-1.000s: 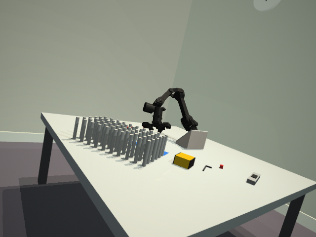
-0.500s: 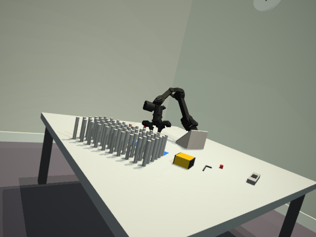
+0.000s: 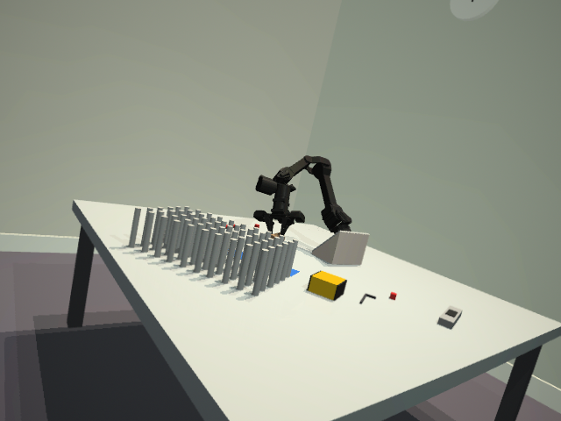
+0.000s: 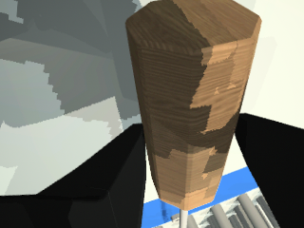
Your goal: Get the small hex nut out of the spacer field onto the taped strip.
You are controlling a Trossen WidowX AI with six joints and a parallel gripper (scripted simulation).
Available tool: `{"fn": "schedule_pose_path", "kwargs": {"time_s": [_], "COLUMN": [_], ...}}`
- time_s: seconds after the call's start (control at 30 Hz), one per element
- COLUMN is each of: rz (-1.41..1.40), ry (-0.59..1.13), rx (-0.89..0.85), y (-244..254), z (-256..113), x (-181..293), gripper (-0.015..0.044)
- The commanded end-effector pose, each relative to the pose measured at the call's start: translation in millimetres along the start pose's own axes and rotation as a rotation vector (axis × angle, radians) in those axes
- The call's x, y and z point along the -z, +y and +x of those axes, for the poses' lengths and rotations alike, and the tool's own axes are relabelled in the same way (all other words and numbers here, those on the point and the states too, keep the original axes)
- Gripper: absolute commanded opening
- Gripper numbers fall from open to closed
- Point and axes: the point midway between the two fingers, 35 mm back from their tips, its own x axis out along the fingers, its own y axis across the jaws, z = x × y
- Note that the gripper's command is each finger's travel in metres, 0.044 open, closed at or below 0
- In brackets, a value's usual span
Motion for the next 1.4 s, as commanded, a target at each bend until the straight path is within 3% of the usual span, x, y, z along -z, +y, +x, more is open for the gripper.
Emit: {"fn": "schedule_pose_path", "kwargs": {"time_s": [0.0,0.33,1.07,1.37], "rz": [-0.008,-0.009,-0.008,-0.180], "ry": [0.000,0.000,0.001,-0.015], "rx": [0.003,0.007,0.007,-0.032], "y": [-4,-8,-33,-12], "z": [-7,-23,-123,-115], "x": [-14,-16,30,15], "gripper": [0.0000,0.0000,0.0000,0.0000]}}
